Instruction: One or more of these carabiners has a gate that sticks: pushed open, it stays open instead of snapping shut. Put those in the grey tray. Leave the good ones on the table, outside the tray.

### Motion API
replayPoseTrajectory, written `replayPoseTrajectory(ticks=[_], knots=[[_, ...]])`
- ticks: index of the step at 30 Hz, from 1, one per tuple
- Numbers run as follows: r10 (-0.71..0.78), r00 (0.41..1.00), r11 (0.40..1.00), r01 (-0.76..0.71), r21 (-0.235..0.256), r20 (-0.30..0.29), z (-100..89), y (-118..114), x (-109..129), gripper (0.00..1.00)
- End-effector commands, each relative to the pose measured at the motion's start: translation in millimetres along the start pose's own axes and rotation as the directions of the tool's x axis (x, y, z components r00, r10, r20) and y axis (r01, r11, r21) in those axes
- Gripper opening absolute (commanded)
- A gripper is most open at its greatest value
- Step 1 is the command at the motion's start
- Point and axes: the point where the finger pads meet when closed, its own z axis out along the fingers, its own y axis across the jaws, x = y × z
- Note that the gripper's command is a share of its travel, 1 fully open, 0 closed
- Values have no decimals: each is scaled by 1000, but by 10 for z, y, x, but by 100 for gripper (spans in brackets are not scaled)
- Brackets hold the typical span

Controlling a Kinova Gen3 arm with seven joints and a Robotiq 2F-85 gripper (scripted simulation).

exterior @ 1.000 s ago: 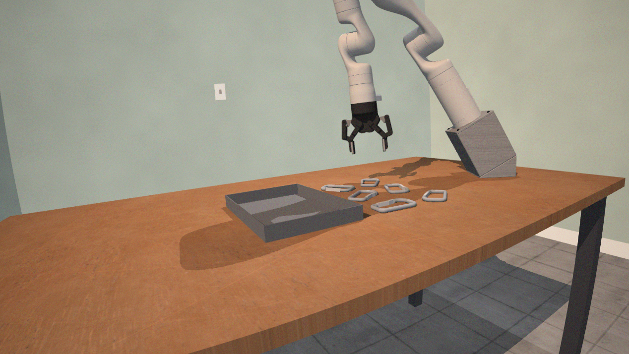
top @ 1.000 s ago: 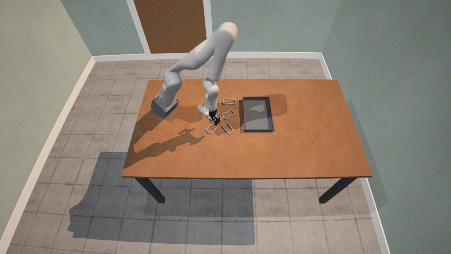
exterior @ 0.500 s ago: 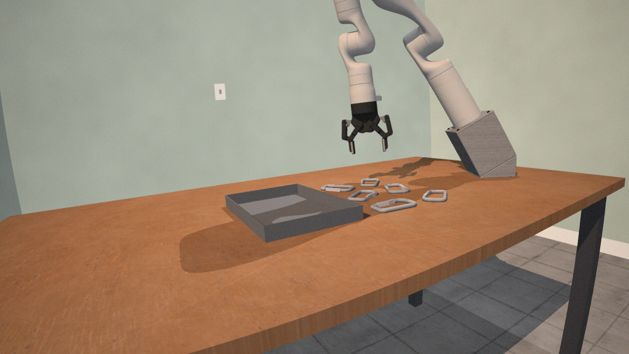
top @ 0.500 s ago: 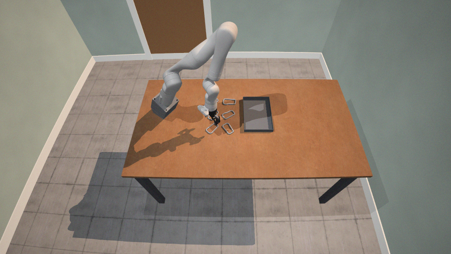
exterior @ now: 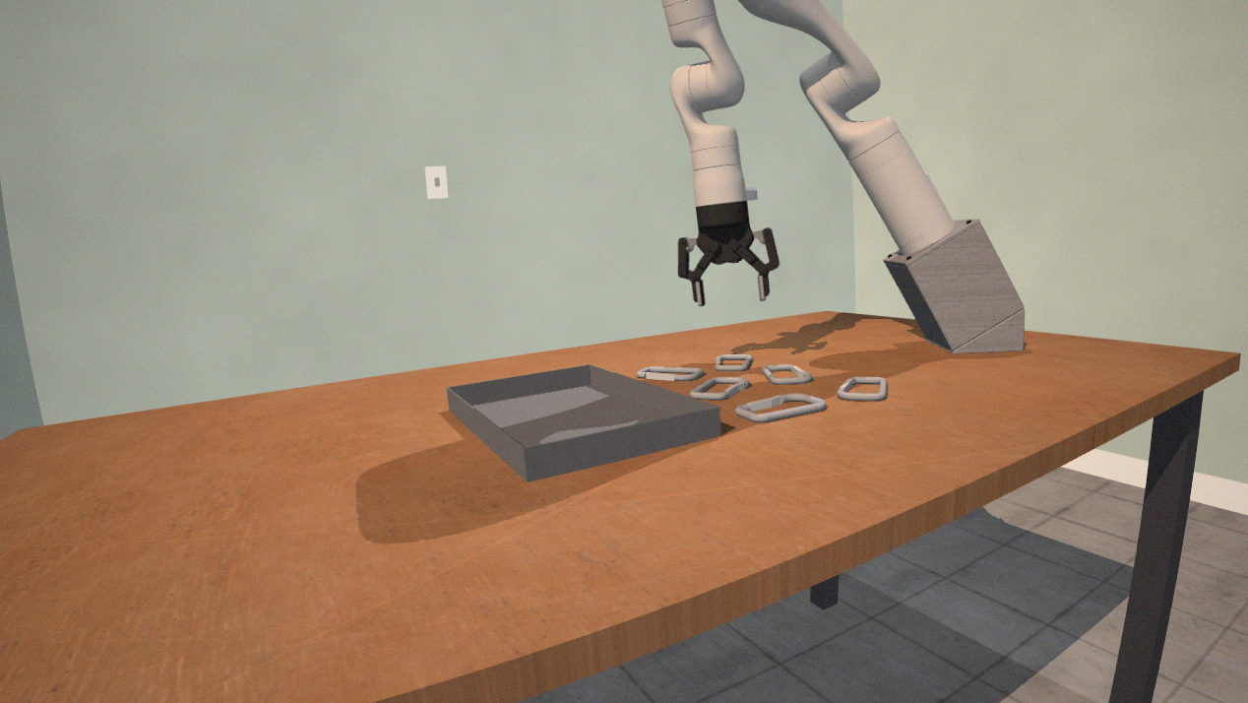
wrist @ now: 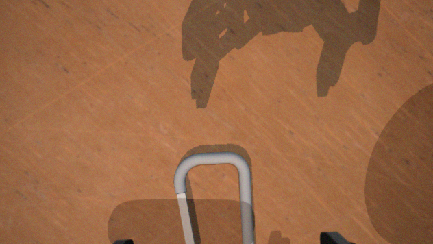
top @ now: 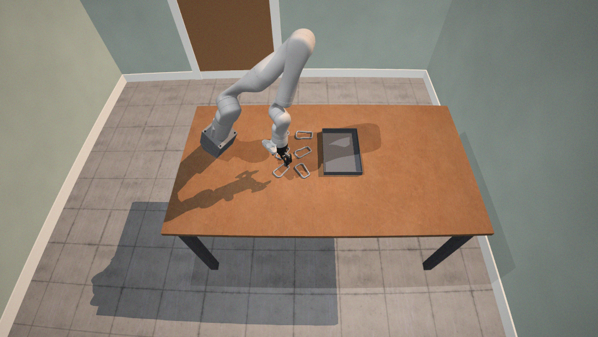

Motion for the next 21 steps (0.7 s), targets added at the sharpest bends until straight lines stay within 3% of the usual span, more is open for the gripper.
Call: replayPoseTrajectory(ticks=[1, 8, 9, 21], knots=[[0, 1000, 1000, 0, 0, 1, -2, -1, -1, 100], [0, 1000, 1000, 0, 0, 1, -2, -1, -1, 100], [-130, 991, 991, 130, 32, 13, -94, 422, -416, 100], [-130, 991, 991, 130, 32, 13, -94, 422, -416, 100]])
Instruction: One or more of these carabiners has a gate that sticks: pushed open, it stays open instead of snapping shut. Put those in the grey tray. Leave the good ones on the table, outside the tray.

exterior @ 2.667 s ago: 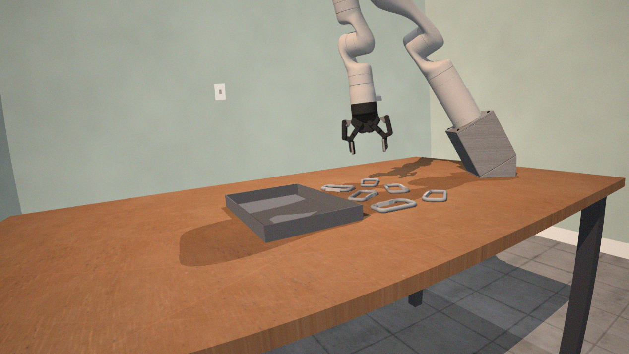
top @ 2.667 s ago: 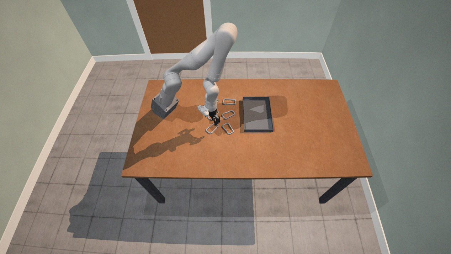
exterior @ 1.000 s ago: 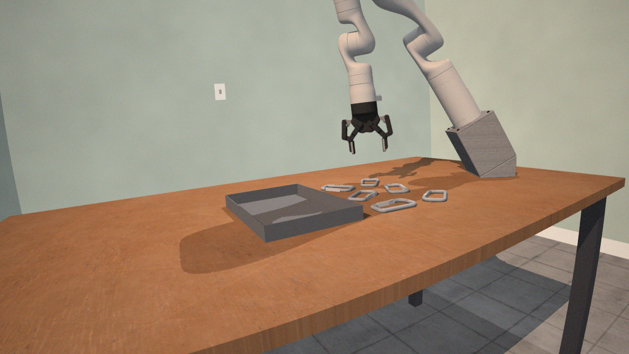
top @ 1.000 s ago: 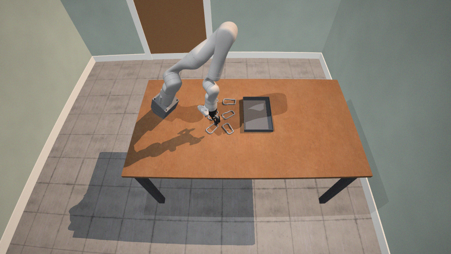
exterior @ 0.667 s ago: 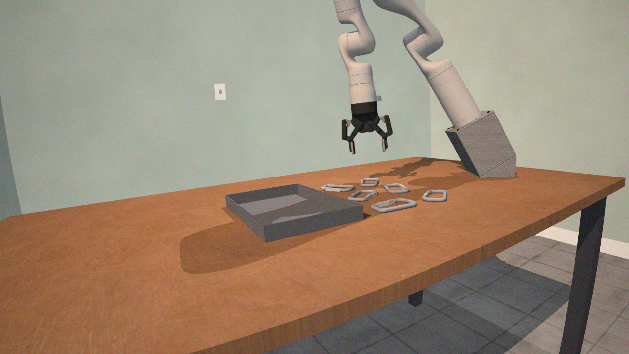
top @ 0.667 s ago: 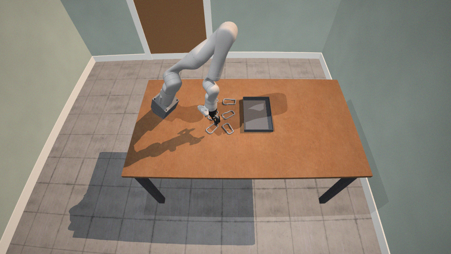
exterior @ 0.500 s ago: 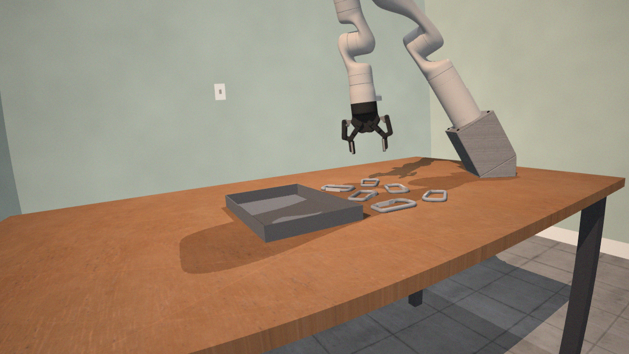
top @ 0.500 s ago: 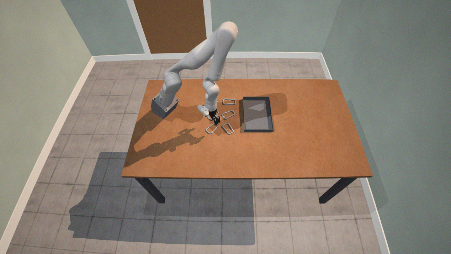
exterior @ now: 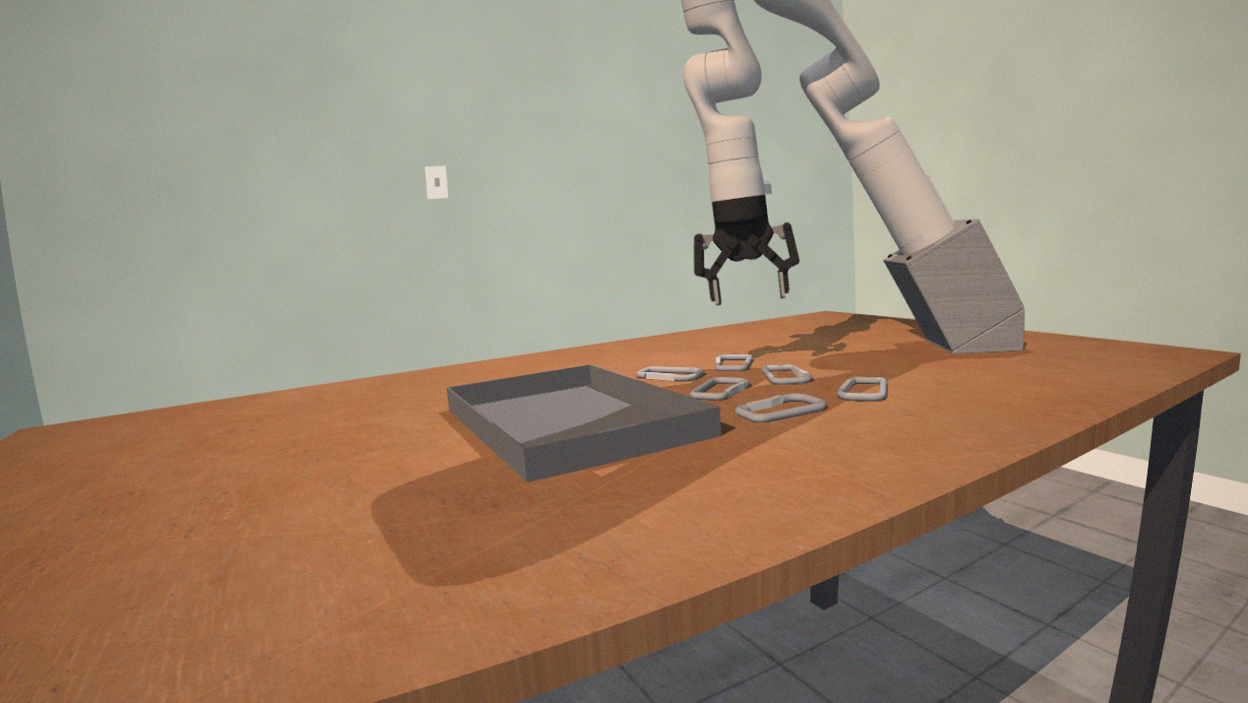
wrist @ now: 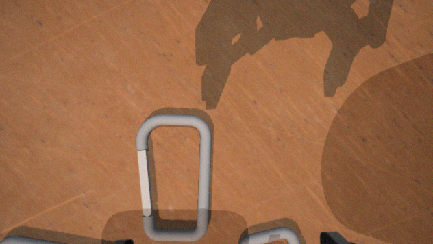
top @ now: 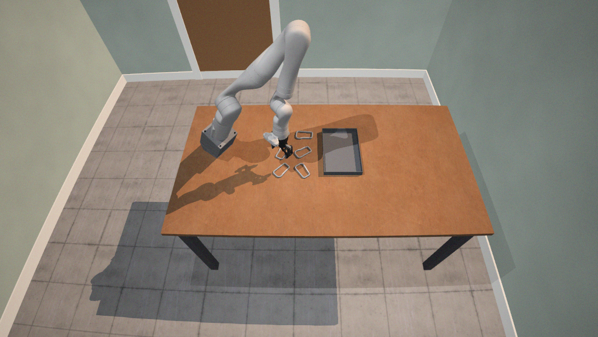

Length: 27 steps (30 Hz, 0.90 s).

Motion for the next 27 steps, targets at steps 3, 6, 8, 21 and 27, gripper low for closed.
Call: replayPoseTrajectory(ticks=[3, 6, 8, 21, 27], knots=[[-52, 998, 998, 50, 45, 28, -53, 102, -138, 100], [-145, 989, 988, 143, 63, 29, -124, 388, -461, 100], [-145, 989, 988, 143, 63, 29, -124, 388, -461, 100], [-145, 989, 988, 143, 63, 29, -124, 388, -461, 100], [-181, 983, 981, 177, 79, 36, -147, 486, -569, 100]])
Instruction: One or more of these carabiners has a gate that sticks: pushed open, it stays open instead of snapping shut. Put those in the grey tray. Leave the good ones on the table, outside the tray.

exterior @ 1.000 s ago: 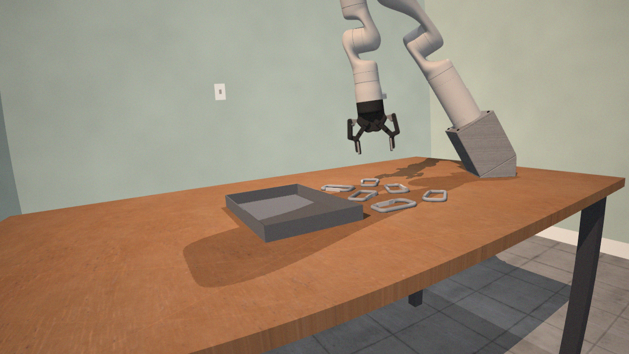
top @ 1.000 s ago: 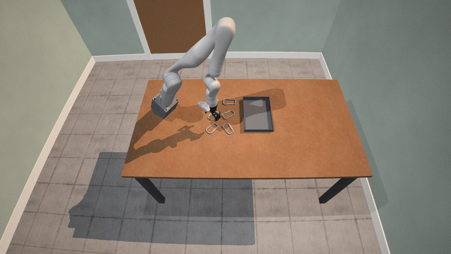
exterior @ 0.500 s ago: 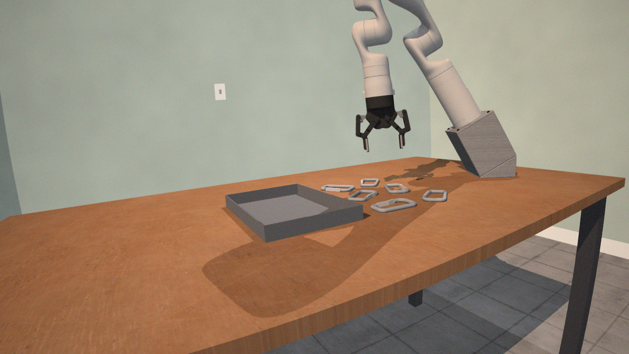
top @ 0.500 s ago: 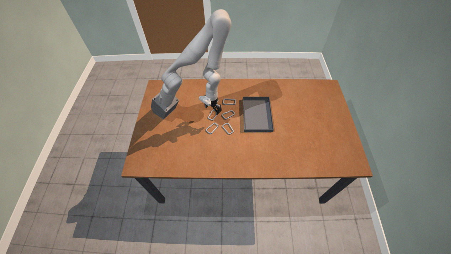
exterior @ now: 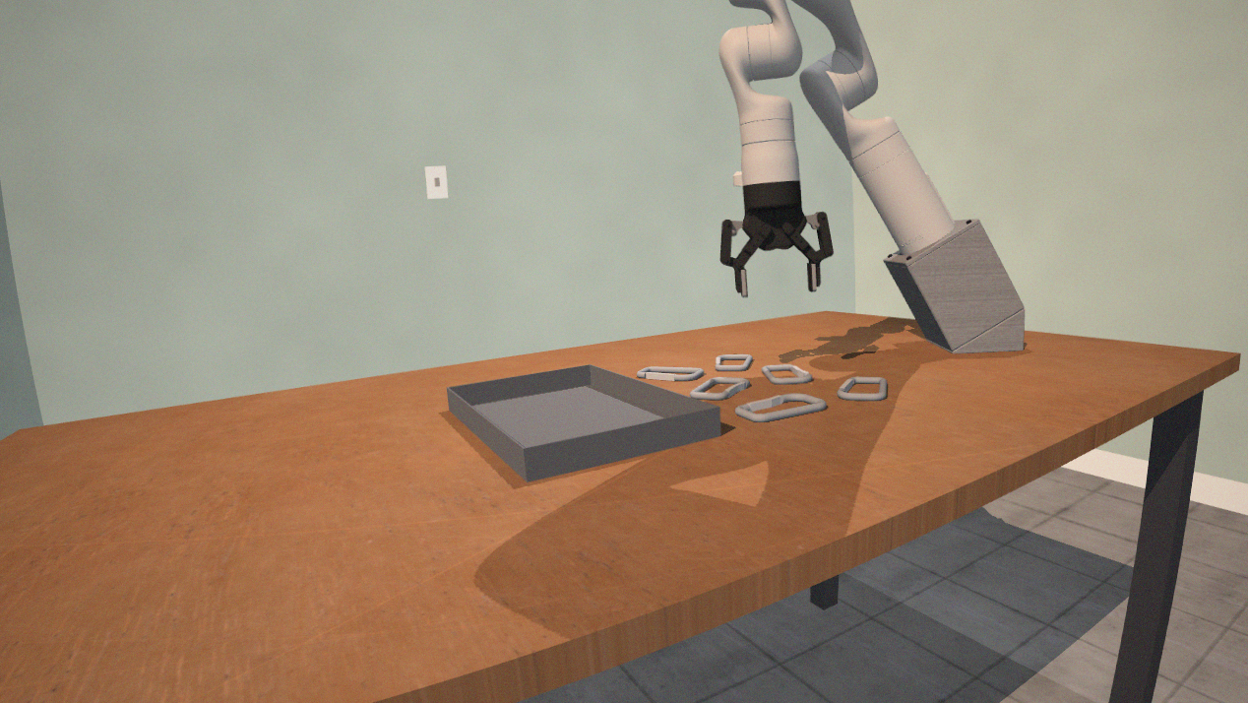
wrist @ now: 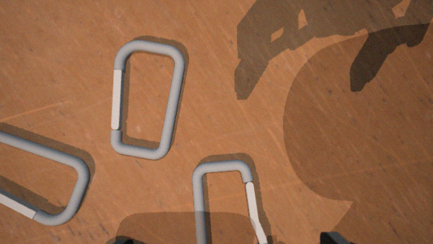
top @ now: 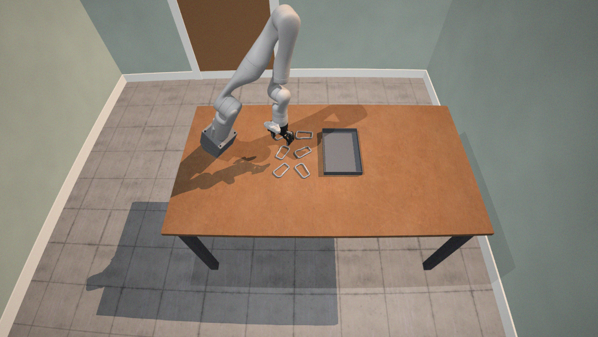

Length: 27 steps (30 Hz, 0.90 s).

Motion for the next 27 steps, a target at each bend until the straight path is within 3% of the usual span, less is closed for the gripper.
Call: replayPoseTrajectory(ticks=[1, 11, 12, 27], knots=[[-37, 999, 999, 36, 30, 29, -19, 68, -80, 100], [-37, 999, 999, 36, 30, 29, -19, 68, -80, 100], [-31, 1000, 999, 31, 10, 4, 281, 57, -98, 100], [-31, 1000, 999, 31, 10, 4, 281, 57, -98, 100]])
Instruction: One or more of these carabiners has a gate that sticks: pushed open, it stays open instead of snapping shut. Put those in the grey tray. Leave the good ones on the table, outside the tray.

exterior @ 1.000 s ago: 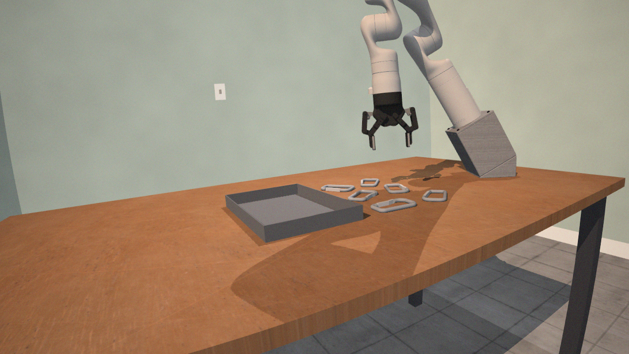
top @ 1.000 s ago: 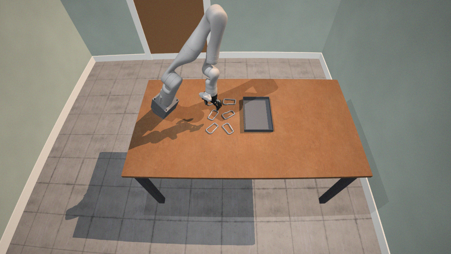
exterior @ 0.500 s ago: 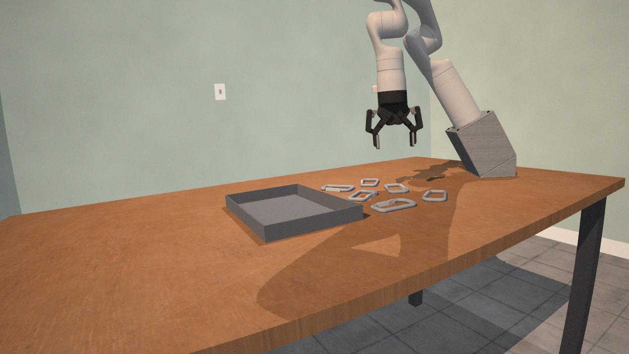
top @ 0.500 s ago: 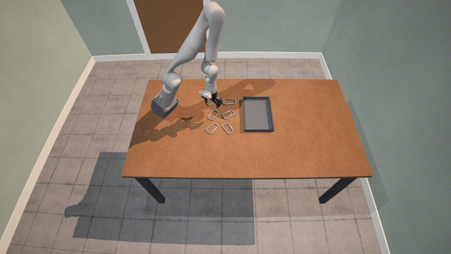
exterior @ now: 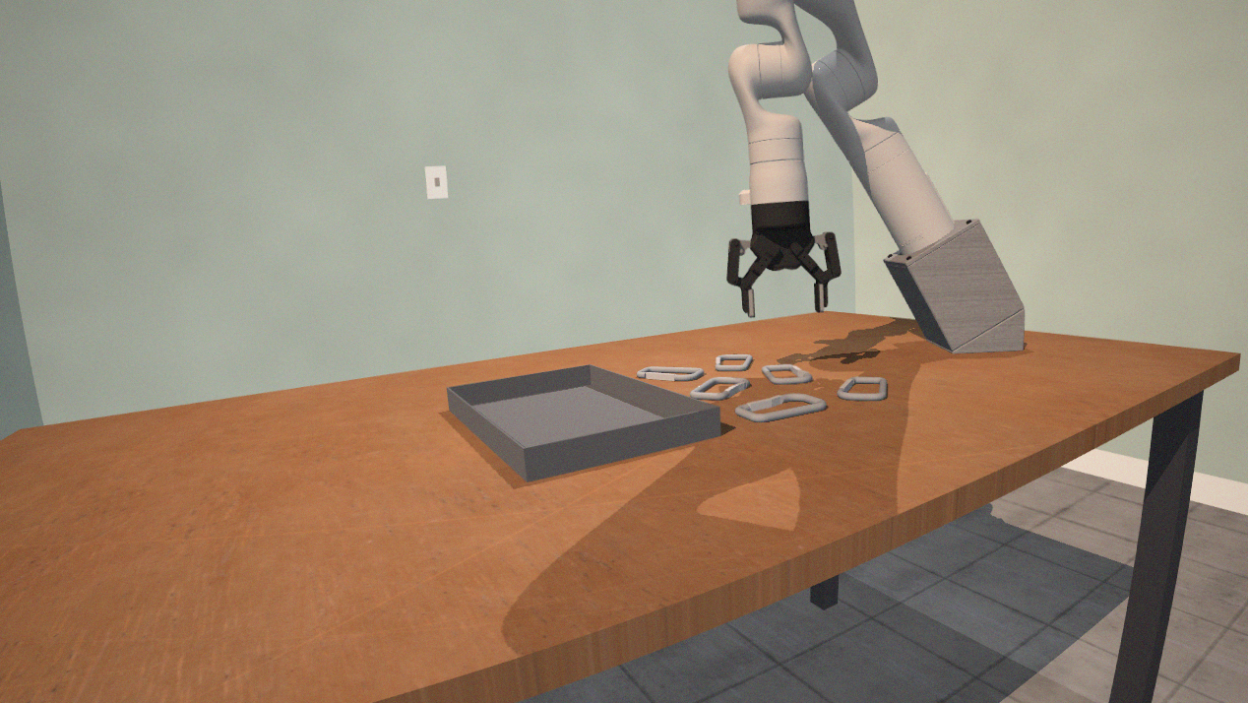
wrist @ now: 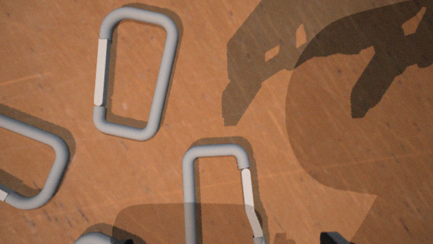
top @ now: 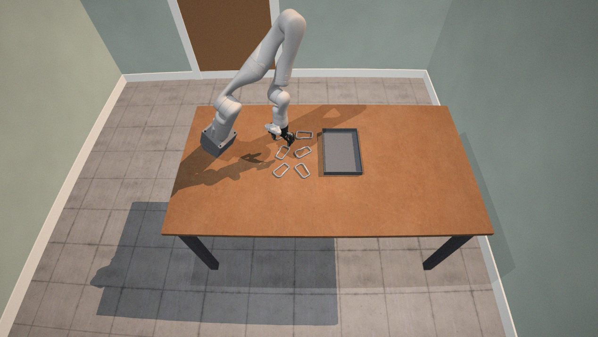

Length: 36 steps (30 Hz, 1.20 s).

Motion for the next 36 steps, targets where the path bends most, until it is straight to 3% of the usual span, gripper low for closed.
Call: replayPoseTrajectory(ticks=[1, 2, 35, 36], knots=[[1, 1000, 1000, -1, 0, -9, 19, 1, 32, 100], [-4, 1000, 1000, 4, 21, 15, 512, -13, 32, 100], [-6, 1000, 1000, 6, 22, 16, 515, -14, 30, 100], [-6, 1000, 1000, 6, 21, 15, 764, -15, 23, 100]])
